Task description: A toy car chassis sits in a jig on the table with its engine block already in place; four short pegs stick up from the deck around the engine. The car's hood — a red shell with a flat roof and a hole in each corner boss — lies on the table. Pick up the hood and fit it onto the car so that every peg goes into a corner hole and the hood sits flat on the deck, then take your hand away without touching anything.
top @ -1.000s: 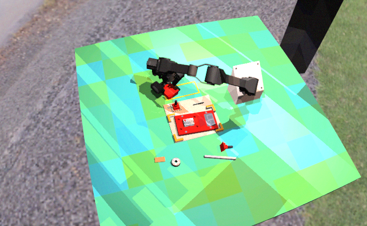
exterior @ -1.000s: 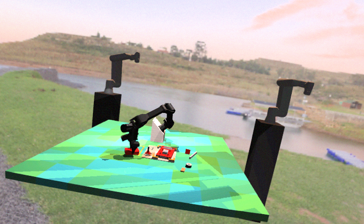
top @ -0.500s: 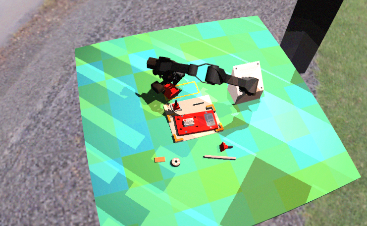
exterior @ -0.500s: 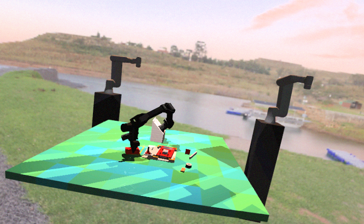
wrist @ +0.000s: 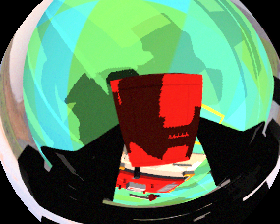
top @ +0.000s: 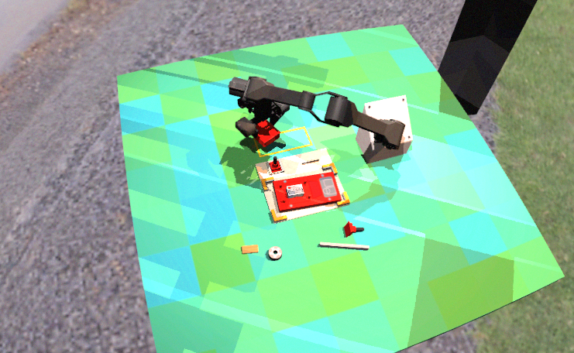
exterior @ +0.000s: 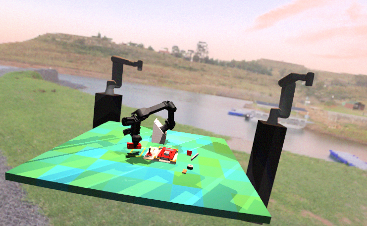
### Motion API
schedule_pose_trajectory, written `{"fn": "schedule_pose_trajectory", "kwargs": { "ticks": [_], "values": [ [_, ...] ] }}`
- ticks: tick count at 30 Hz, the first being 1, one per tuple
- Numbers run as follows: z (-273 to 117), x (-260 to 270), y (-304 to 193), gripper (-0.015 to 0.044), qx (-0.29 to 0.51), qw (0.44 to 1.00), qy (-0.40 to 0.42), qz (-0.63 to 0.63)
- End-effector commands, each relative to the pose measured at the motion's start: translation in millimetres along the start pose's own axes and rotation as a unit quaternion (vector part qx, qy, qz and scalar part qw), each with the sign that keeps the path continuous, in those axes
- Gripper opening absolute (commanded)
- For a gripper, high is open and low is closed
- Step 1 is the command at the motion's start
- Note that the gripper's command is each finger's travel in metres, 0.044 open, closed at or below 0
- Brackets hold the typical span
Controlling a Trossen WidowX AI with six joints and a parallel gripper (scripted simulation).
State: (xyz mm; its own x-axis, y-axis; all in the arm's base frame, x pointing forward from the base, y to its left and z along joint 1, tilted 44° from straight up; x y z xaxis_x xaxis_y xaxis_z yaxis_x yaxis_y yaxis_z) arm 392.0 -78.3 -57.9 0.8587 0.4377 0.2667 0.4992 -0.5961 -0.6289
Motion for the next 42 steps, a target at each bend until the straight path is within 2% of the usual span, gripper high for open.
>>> {"fn": "schedule_pose_trajectory", "kwargs": {
  "ticks": [1, 11, 17, 42],
  "values": [
    [-16, 0, 1, 0.0000, -0.005, 1.000, 0.001, -0.003],
    [-43, -1, 1, 0.0000, -0.006, 1.000, 0.000, -0.003],
    [-43, 2, -3, 0.0000, -0.003, 1.000, 0.001, -0.007],
    [-51, 45, -104, 0.0000, -0.009, 0.971, -0.002, -0.239]
  ]
}}
Point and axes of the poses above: the point midway between the two fingers, 35 mm back from their tips, its own z axis out along the fingers, its own x axis across the jaws, y = z × x, the point moved 7 cm from there along -z, back along the fingers, and after that the axes turned 2 degrees about z, right-handed, at the moved point
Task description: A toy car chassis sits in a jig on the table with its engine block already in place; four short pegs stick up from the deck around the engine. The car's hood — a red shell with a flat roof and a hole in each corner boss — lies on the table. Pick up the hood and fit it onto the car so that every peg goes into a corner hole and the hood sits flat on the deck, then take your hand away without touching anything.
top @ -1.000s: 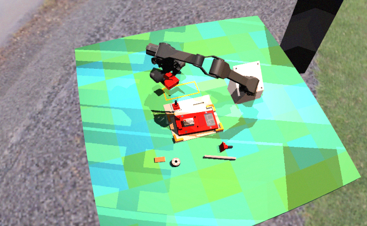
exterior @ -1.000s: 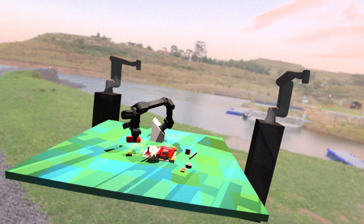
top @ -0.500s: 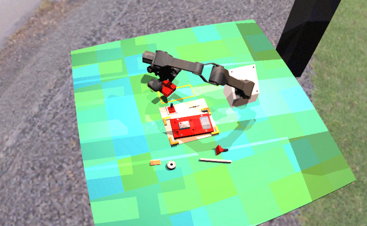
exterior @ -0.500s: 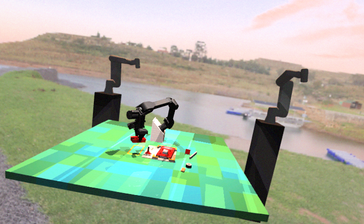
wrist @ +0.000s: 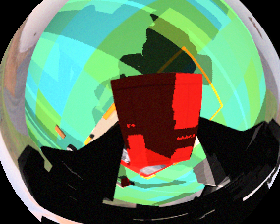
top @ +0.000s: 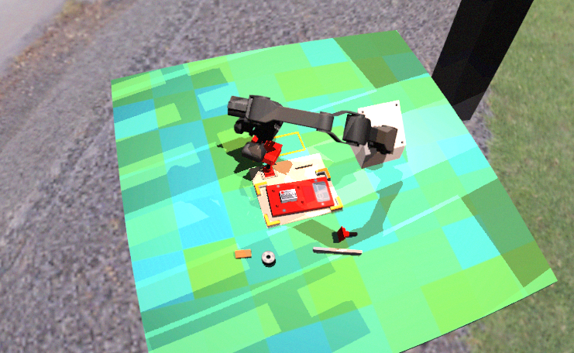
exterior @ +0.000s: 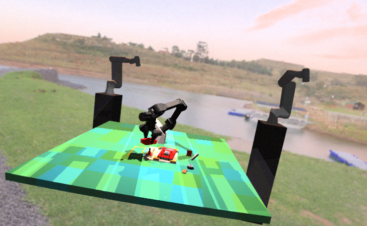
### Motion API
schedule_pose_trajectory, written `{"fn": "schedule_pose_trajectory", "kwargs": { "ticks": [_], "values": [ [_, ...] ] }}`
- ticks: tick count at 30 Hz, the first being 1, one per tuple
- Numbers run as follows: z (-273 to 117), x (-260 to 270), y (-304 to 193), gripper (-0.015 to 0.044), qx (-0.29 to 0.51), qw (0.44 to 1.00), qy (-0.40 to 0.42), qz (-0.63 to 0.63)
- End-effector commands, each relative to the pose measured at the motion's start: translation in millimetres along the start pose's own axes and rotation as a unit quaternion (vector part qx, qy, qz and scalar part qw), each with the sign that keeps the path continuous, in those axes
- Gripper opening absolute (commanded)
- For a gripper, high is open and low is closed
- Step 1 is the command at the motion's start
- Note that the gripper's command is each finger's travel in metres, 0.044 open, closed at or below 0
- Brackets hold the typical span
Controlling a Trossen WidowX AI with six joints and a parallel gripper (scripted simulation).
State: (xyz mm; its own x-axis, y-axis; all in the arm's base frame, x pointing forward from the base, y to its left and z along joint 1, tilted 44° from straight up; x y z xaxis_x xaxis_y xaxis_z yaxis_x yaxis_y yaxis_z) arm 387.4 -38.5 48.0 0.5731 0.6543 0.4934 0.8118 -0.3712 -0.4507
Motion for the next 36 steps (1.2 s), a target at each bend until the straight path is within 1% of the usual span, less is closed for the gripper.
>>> {"fn": "schedule_pose_trajectory", "kwargs": {
  "ticks": [1, 15, 30, 36],
  "values": [
    [-2, 11, -12, 0.0000, -0.001, 0.999, 0.004, -0.037],
    [-1, 43, -63, 0.0000, -0.001, 0.985, 0.006, -0.170],
    [1, 65, -119, 0.0000, 0.002, 0.953, 0.012, -0.302],
    [4, 65, -120, 0.0000, 0.002, 0.951, 0.012, -0.307]
  ]
}}
Point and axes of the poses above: the point midway between the two fingers, 35 mm back from their tips, its own z axis out along the fingers, its own x axis across the jaws, y = z × x, the point moved 7 cm from there along -z, back along the fingers, and after that the axes turned 2 degrees about z, right-handed, at the moved point
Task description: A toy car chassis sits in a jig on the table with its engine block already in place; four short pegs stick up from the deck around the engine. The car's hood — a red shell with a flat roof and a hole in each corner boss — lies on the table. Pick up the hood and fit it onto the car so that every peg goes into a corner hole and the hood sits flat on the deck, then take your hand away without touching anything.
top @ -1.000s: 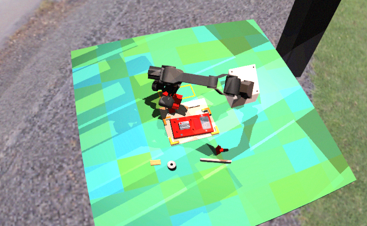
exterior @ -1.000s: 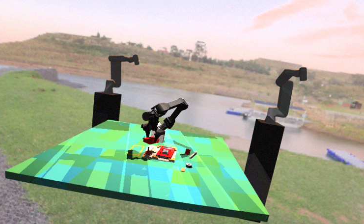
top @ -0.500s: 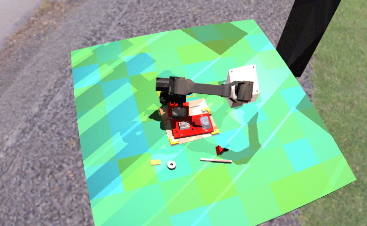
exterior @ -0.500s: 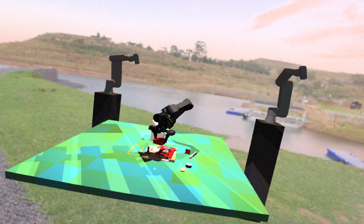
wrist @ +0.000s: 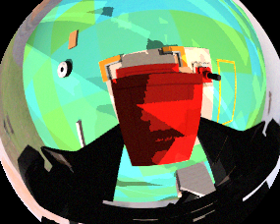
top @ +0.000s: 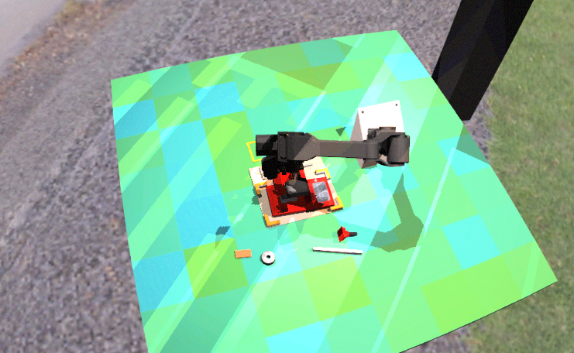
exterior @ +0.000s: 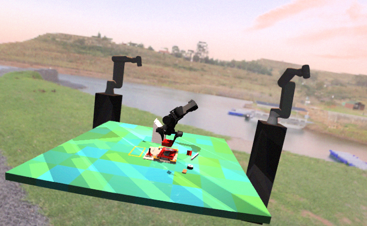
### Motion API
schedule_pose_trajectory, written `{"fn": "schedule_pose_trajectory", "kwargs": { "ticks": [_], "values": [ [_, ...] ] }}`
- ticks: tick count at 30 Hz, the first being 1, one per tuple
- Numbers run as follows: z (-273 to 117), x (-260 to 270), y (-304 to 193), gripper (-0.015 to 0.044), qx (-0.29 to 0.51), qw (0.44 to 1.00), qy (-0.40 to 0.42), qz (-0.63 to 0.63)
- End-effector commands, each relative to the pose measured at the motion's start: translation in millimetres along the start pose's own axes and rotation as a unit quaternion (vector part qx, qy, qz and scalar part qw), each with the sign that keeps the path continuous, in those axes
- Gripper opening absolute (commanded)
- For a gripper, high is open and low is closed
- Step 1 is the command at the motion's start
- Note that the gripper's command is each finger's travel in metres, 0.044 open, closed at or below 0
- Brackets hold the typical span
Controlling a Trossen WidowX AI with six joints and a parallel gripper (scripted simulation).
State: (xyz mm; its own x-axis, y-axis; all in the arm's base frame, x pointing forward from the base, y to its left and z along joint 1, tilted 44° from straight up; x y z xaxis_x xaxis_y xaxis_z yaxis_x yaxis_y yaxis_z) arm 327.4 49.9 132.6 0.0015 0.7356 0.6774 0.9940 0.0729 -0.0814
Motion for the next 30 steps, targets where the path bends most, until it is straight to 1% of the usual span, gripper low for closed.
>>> {"fn": "schedule_pose_trajectory", "kwargs": {
  "ticks": [1, 4, 12, 30],
  "values": [
    [3, 0, 0, 0.0000, 0.000, 1.000, 0.003, -0.005],
    [12, 0, 0, 0.0000, 0.000, 1.000, 0.003, -0.005],
    [49, 3, -1, 0.0000, 0.000, 1.000, 0.004, -0.005],
    [50, 3, 0, 0.0000, 0.000, 1.000, 0.004, -0.005]
  ]
}}
Point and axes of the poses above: the point midway between the two fingers, 35 mm back from their tips, its own z axis out along the fingers, its own x axis across the jaws, y = z × x, the point moved 7 cm from there along -z, back along the fingers, and after that the axes turned 2 degrees about z, right-handed, at the moved point
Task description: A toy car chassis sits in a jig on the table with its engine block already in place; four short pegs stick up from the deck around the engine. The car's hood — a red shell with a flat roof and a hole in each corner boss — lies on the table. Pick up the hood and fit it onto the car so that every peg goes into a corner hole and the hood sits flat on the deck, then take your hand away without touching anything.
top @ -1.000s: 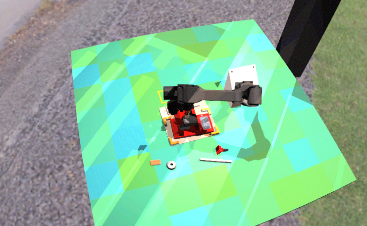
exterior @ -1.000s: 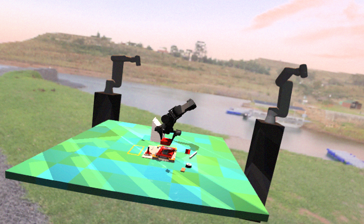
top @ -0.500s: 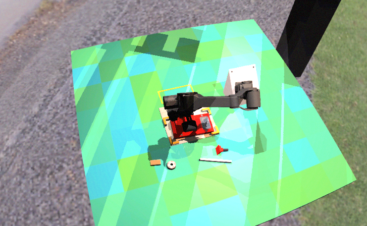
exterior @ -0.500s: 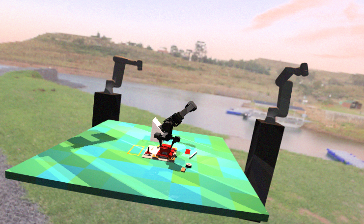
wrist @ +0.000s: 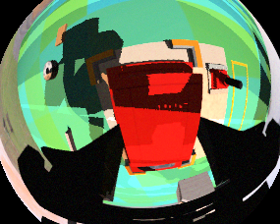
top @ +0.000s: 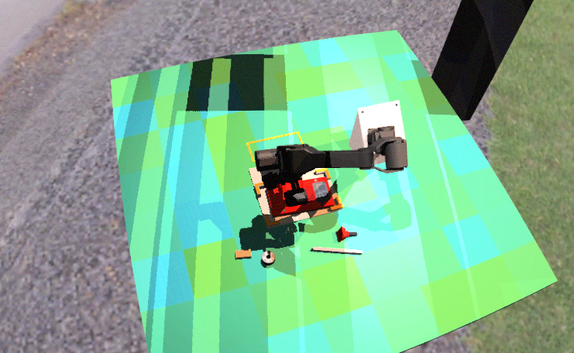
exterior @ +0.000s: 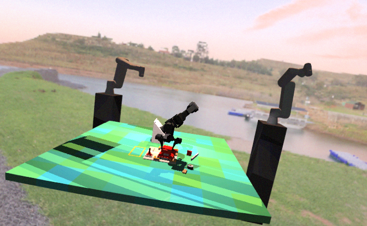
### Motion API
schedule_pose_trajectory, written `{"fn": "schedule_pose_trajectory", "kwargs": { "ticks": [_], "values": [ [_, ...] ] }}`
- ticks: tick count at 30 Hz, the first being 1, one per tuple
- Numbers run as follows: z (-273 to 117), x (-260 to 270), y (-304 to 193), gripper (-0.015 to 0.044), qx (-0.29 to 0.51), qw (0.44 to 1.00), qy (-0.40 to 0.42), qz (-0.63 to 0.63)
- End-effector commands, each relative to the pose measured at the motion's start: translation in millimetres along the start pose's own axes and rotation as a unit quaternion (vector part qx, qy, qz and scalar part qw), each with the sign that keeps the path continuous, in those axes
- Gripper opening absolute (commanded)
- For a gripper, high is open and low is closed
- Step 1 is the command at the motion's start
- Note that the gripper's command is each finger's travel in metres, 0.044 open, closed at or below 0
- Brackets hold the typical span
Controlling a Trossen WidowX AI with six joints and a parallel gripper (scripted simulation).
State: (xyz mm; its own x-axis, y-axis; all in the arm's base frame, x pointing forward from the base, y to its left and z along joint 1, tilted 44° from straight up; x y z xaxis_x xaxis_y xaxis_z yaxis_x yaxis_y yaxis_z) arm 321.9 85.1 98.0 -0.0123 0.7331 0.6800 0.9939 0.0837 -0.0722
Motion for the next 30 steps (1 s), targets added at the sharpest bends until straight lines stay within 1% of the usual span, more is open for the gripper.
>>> {"fn": "schedule_pose_trajectory", "kwargs": {
  "ticks": [1, 30],
  "values": [
    [0.0, 0.6, 0.1, 0.0000, -0.001, 1.000, 0.003, 0.002],
    [6.3, 0.6, 0.3, 0.0000, -0.001, 1.000, 0.003, 0.002]
  ]
}}
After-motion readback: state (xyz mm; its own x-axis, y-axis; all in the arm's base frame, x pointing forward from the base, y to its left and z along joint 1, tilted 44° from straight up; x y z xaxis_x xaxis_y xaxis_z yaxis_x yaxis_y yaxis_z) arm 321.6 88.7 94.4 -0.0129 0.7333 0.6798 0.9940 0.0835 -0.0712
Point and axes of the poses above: the point midway between the two fingers, 35 mm back from their tips, its own z axis out along the fingers, its own x axis across the jaws, y = z × x, the point moved 7 cm from there along -z, back along the fingers, and after that the axes turned 2 degrees about z, right-handed, at the moved point
